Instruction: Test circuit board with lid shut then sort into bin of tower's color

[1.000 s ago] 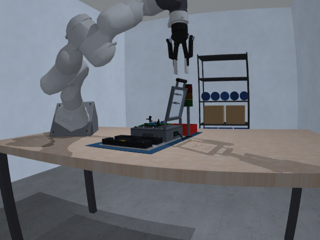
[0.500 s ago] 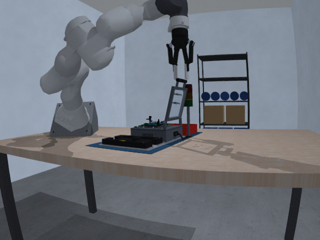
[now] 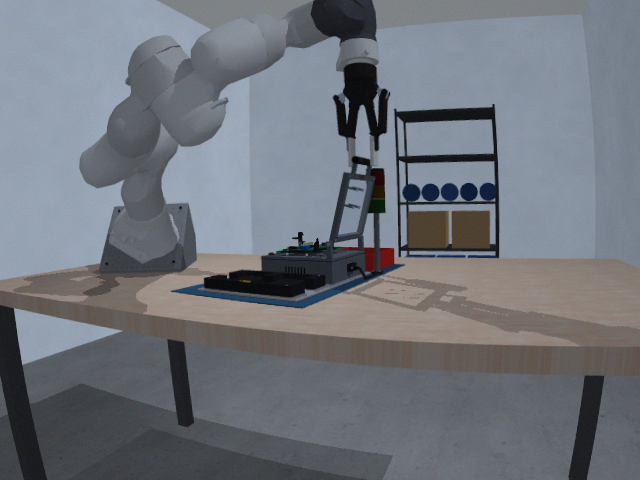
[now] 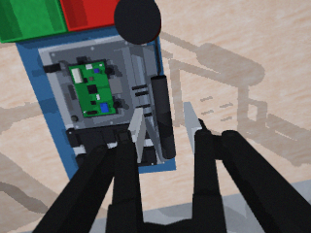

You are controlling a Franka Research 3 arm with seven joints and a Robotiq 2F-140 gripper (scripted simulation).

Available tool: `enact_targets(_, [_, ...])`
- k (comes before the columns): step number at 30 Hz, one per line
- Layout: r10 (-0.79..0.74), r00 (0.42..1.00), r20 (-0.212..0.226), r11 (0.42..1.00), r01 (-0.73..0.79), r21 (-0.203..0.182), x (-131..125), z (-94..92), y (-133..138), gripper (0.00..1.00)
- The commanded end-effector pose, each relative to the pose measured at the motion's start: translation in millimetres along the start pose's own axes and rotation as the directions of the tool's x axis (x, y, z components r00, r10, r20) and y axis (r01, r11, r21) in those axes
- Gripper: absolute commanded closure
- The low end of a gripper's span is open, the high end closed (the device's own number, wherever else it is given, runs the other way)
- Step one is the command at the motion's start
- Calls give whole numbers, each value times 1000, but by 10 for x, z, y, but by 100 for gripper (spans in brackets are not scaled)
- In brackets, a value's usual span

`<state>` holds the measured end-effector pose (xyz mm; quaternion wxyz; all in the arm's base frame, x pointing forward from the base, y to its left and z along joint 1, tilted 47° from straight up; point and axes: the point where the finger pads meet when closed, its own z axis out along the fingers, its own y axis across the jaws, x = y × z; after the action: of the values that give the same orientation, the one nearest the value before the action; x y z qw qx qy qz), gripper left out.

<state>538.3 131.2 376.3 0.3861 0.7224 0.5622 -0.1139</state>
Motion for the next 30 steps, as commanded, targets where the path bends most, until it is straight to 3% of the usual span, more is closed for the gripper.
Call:
enact_targets(1, [5,1000,-6,1000,-5,-5,17,-7,7,70])
enact_targets(13, [5,1000,-6,1000,-5,-5,17,-7,7,70])
enact_targets(14, [5,1000,-6,1000,-5,-5,17,-7,7,100])
enact_targets(30, [5,1000,-6,1000,-5,-5,17,-7,7,100])
